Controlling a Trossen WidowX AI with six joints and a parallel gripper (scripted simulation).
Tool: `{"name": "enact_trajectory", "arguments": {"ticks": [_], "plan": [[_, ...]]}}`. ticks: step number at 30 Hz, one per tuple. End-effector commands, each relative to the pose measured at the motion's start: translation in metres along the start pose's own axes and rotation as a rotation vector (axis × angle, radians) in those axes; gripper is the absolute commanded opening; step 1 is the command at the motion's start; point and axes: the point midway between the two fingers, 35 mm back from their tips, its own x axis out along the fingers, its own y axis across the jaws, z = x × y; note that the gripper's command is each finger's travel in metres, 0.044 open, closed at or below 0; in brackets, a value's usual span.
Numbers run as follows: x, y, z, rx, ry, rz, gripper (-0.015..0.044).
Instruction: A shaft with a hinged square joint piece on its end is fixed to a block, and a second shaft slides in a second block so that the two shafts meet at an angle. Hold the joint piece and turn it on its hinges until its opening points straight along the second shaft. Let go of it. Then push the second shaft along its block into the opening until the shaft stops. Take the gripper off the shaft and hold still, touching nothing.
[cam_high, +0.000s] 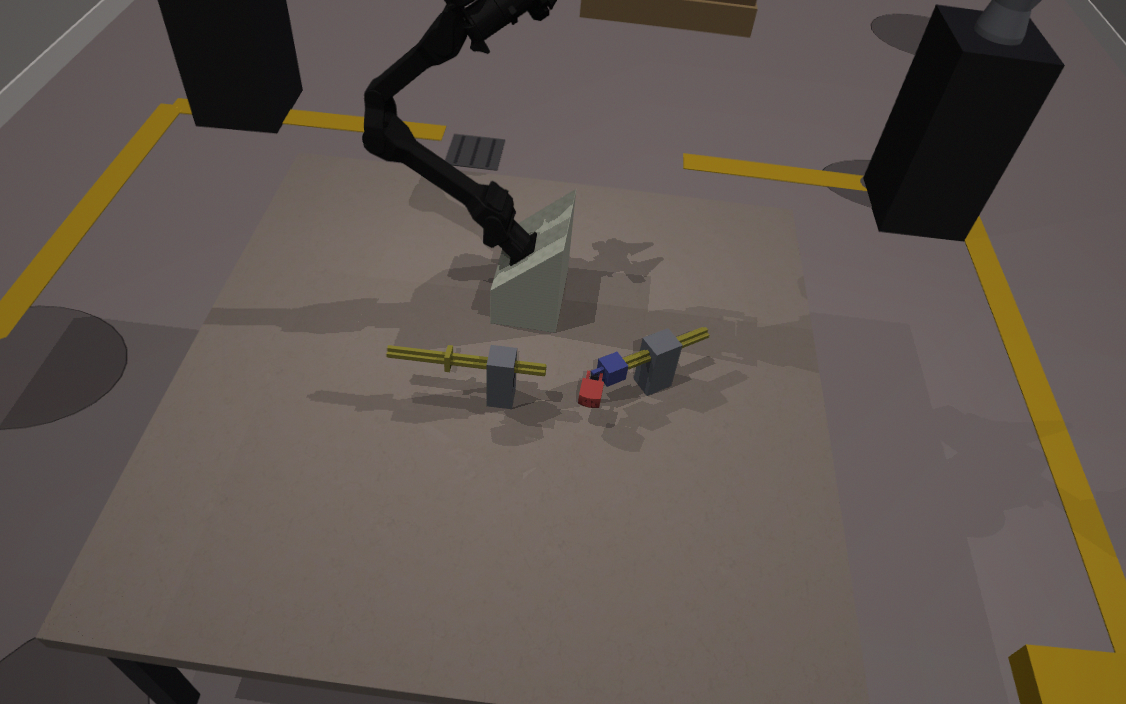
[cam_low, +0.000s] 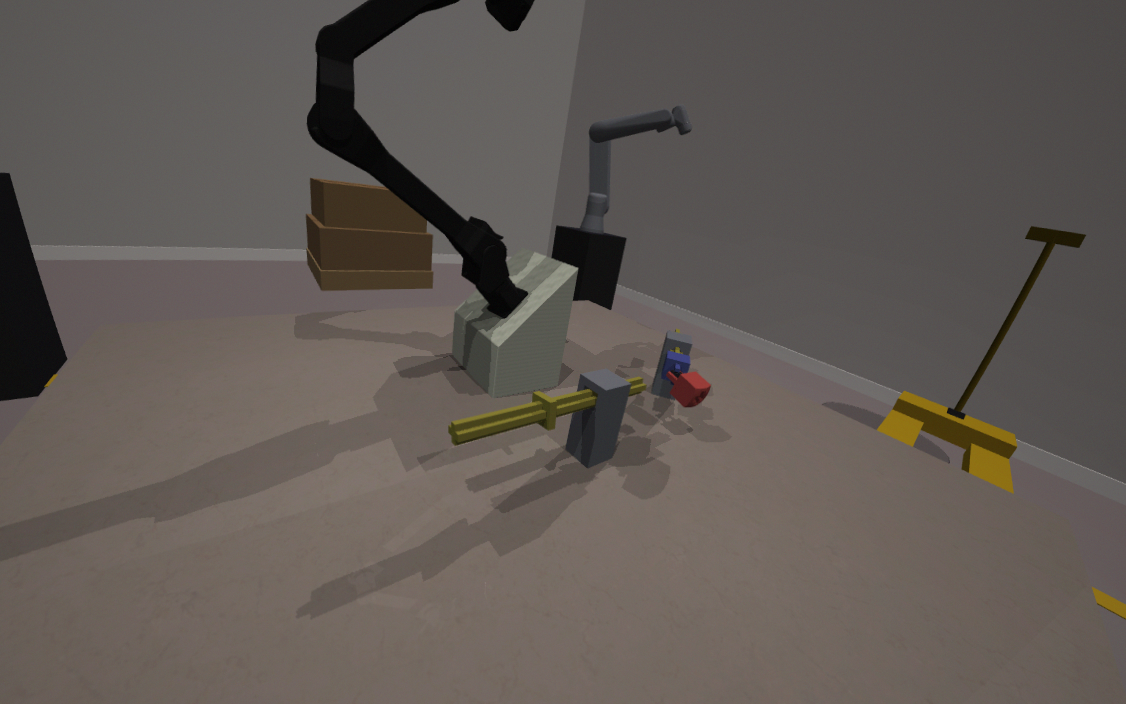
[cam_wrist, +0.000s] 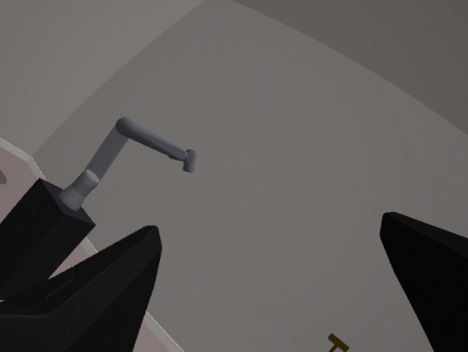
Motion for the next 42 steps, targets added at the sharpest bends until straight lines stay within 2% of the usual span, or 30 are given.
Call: {"name": "enact_trajectory", "arguments": {"ticks": [1, 7, 24, 34, 42], "plan": [[0.000, 0.000, 0.000, 0.000, 0.000, 0.000, 0.0426], [0.003, -0.008, -0.015, 0.051, 0.047, -0.015, 0.0440], [0.006, -0.065, -0.148, 0.459, 0.419, -0.186, 0.0440], [-0.024, -0.093, -0.241, 0.645, 0.664, -0.332, 0.0440], [-0.046, -0.104, -0.296, 0.828, 0.820, -0.451, 0.0440]]}}
